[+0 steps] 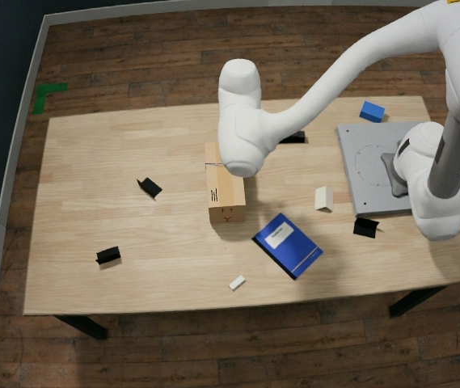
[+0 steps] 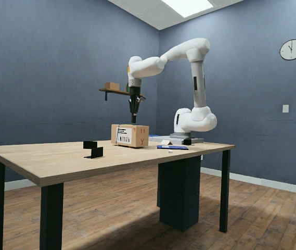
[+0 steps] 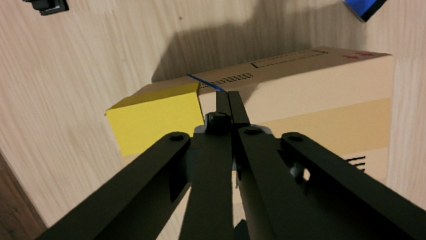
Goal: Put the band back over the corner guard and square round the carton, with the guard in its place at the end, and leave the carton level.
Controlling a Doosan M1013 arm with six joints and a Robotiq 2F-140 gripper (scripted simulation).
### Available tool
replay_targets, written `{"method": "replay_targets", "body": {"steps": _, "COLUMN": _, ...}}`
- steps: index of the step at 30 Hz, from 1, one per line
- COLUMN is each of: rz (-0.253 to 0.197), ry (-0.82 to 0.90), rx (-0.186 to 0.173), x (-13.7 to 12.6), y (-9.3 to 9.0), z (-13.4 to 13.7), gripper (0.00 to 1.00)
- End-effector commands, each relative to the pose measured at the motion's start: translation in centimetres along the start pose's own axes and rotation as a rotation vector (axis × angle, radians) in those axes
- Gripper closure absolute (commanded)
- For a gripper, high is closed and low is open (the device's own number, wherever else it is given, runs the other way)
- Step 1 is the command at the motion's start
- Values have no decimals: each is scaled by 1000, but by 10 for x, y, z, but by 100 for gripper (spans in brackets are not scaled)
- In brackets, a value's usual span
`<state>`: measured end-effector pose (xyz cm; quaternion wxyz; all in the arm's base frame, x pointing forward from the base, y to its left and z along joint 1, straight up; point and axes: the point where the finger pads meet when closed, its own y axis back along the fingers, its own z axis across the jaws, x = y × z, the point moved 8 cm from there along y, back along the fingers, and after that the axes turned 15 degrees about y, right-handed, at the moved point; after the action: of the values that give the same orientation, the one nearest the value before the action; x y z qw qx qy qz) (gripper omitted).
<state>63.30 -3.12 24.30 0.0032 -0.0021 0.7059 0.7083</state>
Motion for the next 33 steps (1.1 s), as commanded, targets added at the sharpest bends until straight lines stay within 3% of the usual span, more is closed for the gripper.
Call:
{"method": "replay_targets", "body": {"steps": 1, "rz": -2, "ry": 0, "rx": 0, "x": 1, "y": 1, "z": 0, "gripper": 90}}
{"method": "replay_targets", "body": {"steps": 33, "rz": -2, "ry": 0, "rx": 0, "x": 27, "y": 1, "z": 1, "gripper": 90}}
